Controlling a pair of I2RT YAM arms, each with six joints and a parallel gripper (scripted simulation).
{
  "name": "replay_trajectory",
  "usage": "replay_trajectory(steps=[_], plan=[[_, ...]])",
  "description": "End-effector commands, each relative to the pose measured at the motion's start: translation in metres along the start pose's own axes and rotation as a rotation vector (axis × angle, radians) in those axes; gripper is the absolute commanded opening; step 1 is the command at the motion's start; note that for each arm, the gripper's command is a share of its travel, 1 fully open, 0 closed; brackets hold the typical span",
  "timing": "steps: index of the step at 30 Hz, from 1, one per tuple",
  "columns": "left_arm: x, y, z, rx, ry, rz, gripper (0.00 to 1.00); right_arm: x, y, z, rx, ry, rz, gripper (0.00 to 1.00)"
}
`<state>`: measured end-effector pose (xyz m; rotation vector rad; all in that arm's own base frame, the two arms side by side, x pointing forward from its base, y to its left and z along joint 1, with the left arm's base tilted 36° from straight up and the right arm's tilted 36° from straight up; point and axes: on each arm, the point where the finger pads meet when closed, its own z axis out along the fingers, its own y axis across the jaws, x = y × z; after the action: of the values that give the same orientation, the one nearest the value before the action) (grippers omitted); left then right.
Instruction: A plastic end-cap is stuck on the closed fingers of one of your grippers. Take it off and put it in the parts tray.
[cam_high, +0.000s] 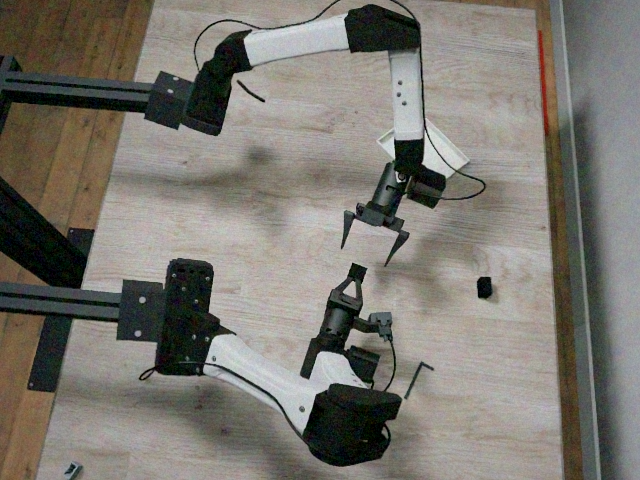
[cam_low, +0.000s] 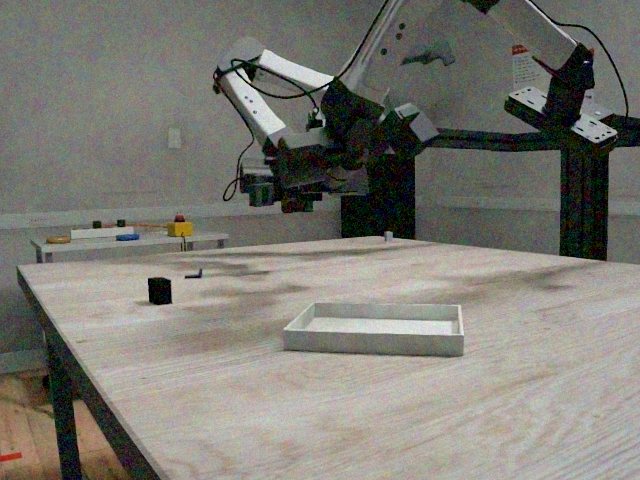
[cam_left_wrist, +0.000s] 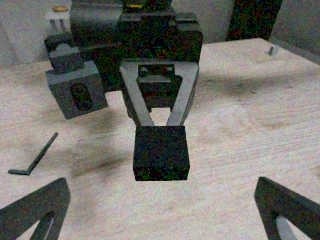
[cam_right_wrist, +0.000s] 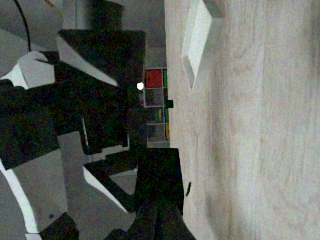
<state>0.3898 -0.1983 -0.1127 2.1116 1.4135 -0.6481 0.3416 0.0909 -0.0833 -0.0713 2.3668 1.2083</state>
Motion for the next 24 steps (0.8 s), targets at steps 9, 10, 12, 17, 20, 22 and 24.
replay_trajectory(steps=[9, 10, 12, 17, 20, 22, 24], plan=[[0.0, 0.013, -0.007, -0.061, -0.006, 0.032, 0.58, -0.017, 0.005, -0.004, 0.001, -0.033, -0.034, 0.0], [0.004, 0.009, -0.003, -0.056, -0.007, 0.021, 0.58, -0.017, 0.005, -0.004, 0.001, -0.033, -0.034, 0.0], [0.007, 0.003, 0.0, -0.05, -0.006, 0.01, 0.58, -0.017, 0.005, -0.004, 0.001, -0.033, -0.034, 0.0], [0.005, -0.001, 0.006, -0.035, -0.008, 0.01, 0.56, -0.017, 0.005, -0.004, 0.001, -0.033, -0.034, 0.0], [0.002, -0.001, 0.026, -0.02, -0.002, 0.019, 0.55, -0.017, 0.005, -0.004, 0.001, -0.033, -0.034, 0.0], [0.001, 0.0, 0.037, -0.02, 0.0, 0.019, 0.52, -0.017, 0.005, -0.004, 0.001, -0.033, -0.034, 0.0], [0.0, 0.001, 0.04, -0.016, 0.0, 0.015, 0.52, -0.017, 0.005, -0.004, 0.001, -0.033, -0.034, 0.0]])
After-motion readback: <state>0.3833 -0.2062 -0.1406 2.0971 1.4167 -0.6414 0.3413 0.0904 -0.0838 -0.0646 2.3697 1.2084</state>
